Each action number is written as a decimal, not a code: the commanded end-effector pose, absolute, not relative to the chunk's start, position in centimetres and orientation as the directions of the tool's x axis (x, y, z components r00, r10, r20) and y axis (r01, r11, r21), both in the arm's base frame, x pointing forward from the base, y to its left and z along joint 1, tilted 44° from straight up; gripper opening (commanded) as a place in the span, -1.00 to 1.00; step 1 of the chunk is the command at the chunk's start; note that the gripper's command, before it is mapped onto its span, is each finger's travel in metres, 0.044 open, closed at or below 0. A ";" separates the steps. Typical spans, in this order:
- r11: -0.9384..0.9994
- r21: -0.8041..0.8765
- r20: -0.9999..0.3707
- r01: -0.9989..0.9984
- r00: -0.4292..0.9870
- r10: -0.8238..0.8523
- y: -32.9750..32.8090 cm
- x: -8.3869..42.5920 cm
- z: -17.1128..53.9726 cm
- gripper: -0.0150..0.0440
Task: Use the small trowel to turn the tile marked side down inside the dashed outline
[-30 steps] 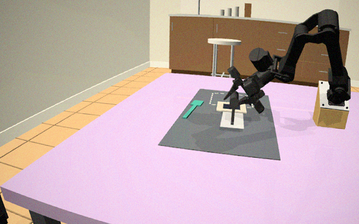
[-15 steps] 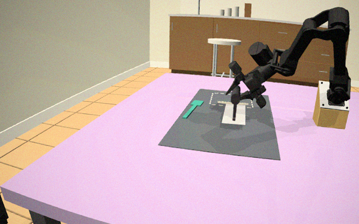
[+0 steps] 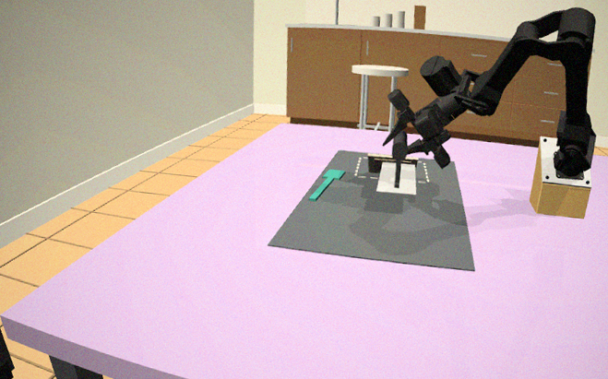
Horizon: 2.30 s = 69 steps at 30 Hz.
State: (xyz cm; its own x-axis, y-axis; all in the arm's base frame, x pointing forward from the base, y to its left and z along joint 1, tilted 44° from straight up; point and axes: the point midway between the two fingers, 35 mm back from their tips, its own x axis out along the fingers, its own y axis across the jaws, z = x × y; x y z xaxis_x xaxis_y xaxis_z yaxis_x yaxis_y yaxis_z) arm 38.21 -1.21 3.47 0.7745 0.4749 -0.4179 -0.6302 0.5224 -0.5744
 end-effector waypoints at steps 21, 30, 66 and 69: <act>0.522 -0.599 -0.406 -0.608 0.792 0.457 -6.5 38.9 1.9 -0.49; 0.521 -0.599 -0.406 -0.607 0.792 0.456 -7.6 39.0 0.3 -0.49; 0.523 -0.598 -0.406 -0.608 0.792 0.457 -5.6 38.5 6.1 -0.49; 0.523 -0.598 -0.406 -0.608 0.792 0.457 -5.6 38.5 6.1 -0.49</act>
State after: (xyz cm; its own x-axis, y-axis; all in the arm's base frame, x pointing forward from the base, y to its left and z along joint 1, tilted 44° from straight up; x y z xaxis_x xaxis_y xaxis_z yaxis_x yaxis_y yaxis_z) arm 38.43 -5.29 5.59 0.7817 0.4693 -0.4108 -0.6204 0.5174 -0.5895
